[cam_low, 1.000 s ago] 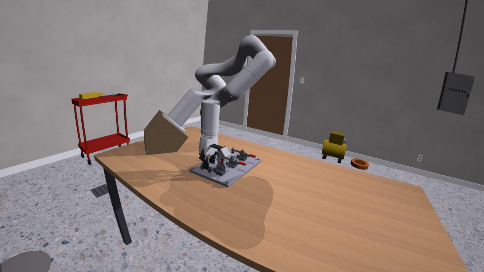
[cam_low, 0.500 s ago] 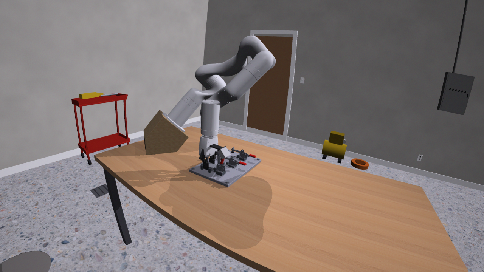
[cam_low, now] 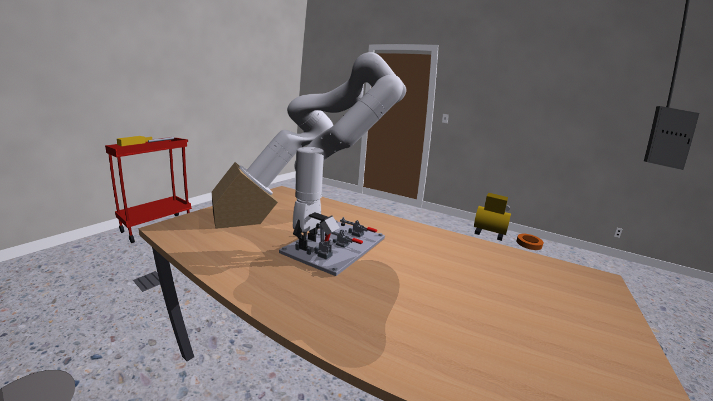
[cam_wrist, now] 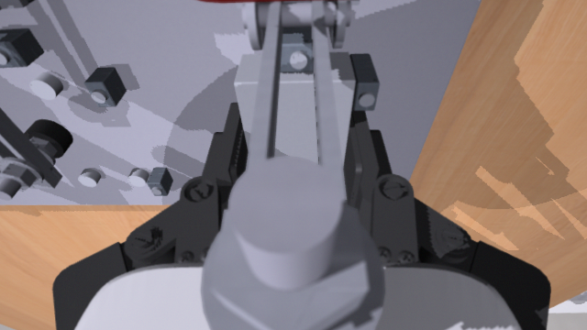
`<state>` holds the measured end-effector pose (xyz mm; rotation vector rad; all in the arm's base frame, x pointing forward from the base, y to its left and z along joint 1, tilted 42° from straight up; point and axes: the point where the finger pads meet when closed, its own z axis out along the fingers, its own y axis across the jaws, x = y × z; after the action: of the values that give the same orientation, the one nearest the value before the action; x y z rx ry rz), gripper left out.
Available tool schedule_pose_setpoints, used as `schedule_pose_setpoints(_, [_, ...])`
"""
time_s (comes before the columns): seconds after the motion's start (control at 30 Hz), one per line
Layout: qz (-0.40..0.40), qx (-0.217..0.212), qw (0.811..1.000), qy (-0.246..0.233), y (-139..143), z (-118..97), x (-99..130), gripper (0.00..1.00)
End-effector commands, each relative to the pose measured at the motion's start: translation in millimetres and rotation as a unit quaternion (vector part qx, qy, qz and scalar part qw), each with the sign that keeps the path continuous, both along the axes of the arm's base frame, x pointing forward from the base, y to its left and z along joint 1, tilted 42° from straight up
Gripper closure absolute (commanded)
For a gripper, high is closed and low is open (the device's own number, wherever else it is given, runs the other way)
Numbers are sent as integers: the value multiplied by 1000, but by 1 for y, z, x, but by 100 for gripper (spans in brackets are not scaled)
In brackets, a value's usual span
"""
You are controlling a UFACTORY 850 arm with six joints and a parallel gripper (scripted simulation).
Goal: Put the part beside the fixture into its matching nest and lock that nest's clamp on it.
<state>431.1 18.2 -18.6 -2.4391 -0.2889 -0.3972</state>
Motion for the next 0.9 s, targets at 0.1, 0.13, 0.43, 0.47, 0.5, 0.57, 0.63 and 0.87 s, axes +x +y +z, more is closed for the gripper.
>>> schedule_pose_setpoints(0.1, [0, 0, 1000, 0, -1, 0, 1, 100])
schedule_pose_setpoints(0.13, [0, 0, 1000, 0, -1, 0, 1, 100])
schedule_pose_setpoints(0.43, [0, 0, 1000, 0, -1, 0, 1, 100])
schedule_pose_setpoints(0.47, [0, 0, 1000, 0, -1, 0, 1, 100])
schedule_pose_setpoints(0.5, [0, 0, 1000, 0, -1, 0, 1, 100])
schedule_pose_setpoints(0.57, [0, 0, 1000, 0, -1, 0, 1, 100])
schedule_pose_setpoints(0.63, [0, 0, 1000, 0, -1, 0, 1, 0])
schedule_pose_setpoints(0.87, [0, 0, 1000, 0, -1, 0, 1, 0])
